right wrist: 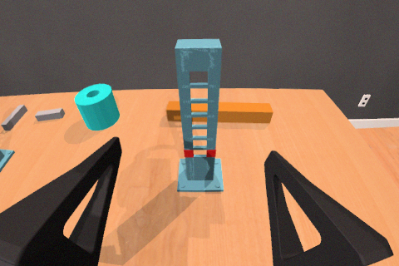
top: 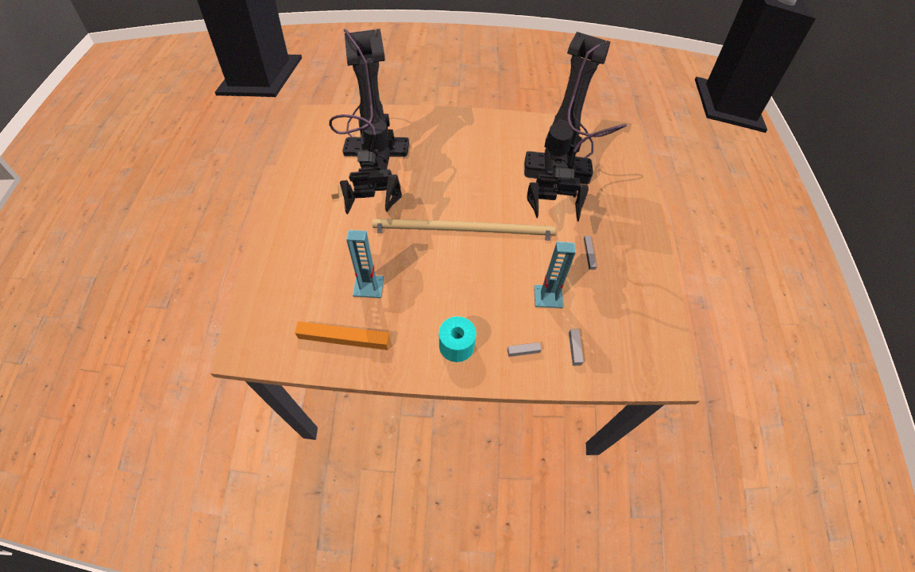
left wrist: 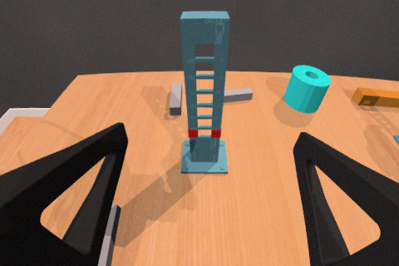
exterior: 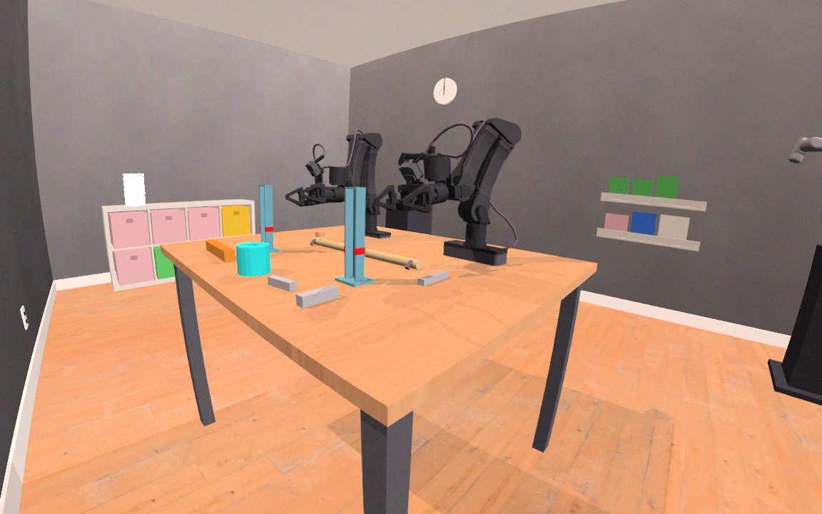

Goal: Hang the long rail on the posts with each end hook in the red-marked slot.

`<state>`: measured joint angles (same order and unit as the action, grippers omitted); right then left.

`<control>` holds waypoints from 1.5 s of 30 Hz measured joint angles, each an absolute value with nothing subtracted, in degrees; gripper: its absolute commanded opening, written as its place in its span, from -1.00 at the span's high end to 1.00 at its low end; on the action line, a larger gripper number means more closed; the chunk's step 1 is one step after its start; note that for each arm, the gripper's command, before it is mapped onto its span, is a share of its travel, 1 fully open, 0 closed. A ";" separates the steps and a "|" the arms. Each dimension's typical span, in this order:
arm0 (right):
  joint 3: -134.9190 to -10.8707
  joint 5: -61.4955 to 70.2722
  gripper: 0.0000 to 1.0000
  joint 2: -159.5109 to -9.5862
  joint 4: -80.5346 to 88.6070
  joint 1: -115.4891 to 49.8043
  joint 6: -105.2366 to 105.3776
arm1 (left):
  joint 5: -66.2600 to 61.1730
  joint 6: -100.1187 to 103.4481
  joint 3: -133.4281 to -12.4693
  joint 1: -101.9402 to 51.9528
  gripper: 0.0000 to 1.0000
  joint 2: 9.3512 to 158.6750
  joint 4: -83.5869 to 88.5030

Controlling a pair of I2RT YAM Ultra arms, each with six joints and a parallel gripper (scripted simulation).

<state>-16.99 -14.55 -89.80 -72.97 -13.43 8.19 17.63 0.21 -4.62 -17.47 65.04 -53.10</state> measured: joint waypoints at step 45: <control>-35.73 -8.78 0.04 -95.79 -29.04 -13.43 -20.01 | 14.31 -6.07 -6.20 -17.37 0.04 68.51 -50.35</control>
